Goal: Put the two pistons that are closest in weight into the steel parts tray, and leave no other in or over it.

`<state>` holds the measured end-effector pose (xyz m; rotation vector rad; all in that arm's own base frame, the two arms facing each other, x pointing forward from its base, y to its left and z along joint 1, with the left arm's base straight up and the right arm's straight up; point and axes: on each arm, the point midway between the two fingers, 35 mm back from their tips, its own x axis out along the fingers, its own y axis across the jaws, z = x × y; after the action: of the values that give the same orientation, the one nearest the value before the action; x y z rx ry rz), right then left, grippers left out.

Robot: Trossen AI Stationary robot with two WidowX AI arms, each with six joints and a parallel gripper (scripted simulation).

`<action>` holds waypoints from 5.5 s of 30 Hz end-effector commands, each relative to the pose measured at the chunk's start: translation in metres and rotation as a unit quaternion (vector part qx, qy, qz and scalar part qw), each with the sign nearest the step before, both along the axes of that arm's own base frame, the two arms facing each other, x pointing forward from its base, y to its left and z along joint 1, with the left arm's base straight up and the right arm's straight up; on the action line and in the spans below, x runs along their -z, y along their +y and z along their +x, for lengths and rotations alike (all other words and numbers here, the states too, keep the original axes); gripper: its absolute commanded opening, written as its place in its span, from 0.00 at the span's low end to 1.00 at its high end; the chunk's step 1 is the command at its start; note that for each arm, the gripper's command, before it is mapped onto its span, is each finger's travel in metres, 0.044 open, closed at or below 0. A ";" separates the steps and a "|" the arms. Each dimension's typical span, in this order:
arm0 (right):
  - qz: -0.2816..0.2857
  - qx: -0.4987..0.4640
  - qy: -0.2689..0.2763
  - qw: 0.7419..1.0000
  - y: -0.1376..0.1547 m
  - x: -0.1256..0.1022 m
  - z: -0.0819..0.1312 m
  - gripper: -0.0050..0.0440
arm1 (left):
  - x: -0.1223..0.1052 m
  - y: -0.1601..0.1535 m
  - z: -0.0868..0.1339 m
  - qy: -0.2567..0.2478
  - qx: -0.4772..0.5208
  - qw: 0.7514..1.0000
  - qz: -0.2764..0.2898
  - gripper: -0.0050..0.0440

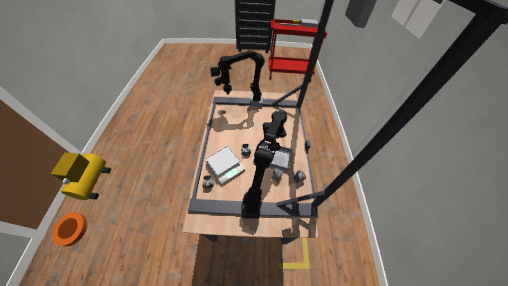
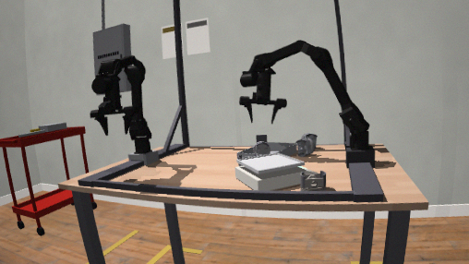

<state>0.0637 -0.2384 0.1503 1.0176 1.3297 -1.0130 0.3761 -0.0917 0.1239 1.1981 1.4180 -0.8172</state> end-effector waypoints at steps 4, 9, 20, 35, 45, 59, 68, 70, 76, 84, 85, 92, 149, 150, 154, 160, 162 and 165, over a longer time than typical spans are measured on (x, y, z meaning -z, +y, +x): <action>-0.015 0.001 -0.005 1.000 -0.005 -0.008 0.001 0.92 | -0.027 -0.002 0.004 -0.016 -0.002 1.000 -0.007 0.87; -0.015 0.001 -0.005 1.000 -0.005 -0.008 0.001 0.92 | -0.027 0.000 0.005 -0.018 -0.045 0.999 -0.017 0.87; -0.015 0.001 -0.005 1.000 -0.005 -0.008 0.001 0.92 | -0.027 0.000 0.005 -0.025 -0.173 0.983 -0.049 0.87; -0.015 0.001 -0.005 1.000 -0.005 -0.008 0.001 0.92 | -0.034 0.000 0.002 -0.042 -0.346 0.932 -0.096 0.87; -0.015 0.001 -0.005 1.000 -0.005 -0.008 0.001 0.92 | -0.033 0.001 0.000 -0.044 -0.441 0.889 -0.118 0.87; -0.015 0.001 -0.005 1.000 -0.005 -0.008 0.001 0.92 | -0.035 0.000 0.001 -0.052 -0.504 0.851 -0.138 0.87; -0.015 0.001 -0.005 1.000 -0.005 -0.008 0.001 0.92 | -0.036 0.011 0.000 -0.059 -0.522 0.839 -0.140 0.87; -0.015 0.001 -0.005 1.000 -0.005 -0.008 0.001 0.92 | -0.039 0.020 -0.001 -0.067 -0.539 0.828 -0.143 0.87; -0.015 0.001 -0.005 1.000 -0.005 -0.008 0.001 0.92 | -0.041 0.040 -0.004 -0.070 -0.572 0.805 -0.139 0.87; -0.015 0.001 -0.005 1.000 -0.005 -0.008 0.001 0.92 | -0.042 0.078 -0.012 -0.073 -0.600 0.785 -0.137 0.87; -0.015 0.001 -0.005 1.000 -0.005 -0.008 0.001 0.92 | -0.042 0.083 -0.013 -0.072 -0.600 0.785 -0.137 0.87; -0.015 0.001 -0.005 1.000 -0.005 -0.008 0.001 0.92 | -0.042 0.106 -0.022 -0.075 -0.632 0.760 -0.133 0.87; -0.015 0.001 -0.005 1.000 -0.005 -0.008 0.001 0.92 | -0.026 0.303 -0.164 -0.103 -0.883 0.449 -0.090 0.87; -0.015 0.001 -0.005 1.000 -0.005 -0.008 0.001 0.92 | -0.026 0.307 -0.167 -0.104 -0.889 0.437 -0.088 0.87; -0.015 0.001 -0.005 1.000 -0.005 -0.008 0.001 0.92 | -0.026 0.324 -0.179 -0.107 -0.911 0.389 -0.083 0.87; -0.015 0.001 -0.005 1.000 -0.005 -0.008 0.001 0.92 | -0.026 0.340 -0.190 -0.107 -0.910 0.392 -0.083 0.87; -0.015 0.001 -0.005 1.000 -0.005 -0.008 0.001 0.92 | -0.026 0.349 -0.196 -0.107 -0.910 0.392 -0.083 0.87; -0.015 0.001 -0.005 1.000 -0.005 -0.008 0.001 0.92 | -0.026 0.361 -0.205 -0.108 -0.910 0.392 -0.082 0.87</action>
<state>0.0637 -0.2384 0.1503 1.0176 1.3297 -1.0130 0.1787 0.2507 0.1399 -0.8146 1.4194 0.7962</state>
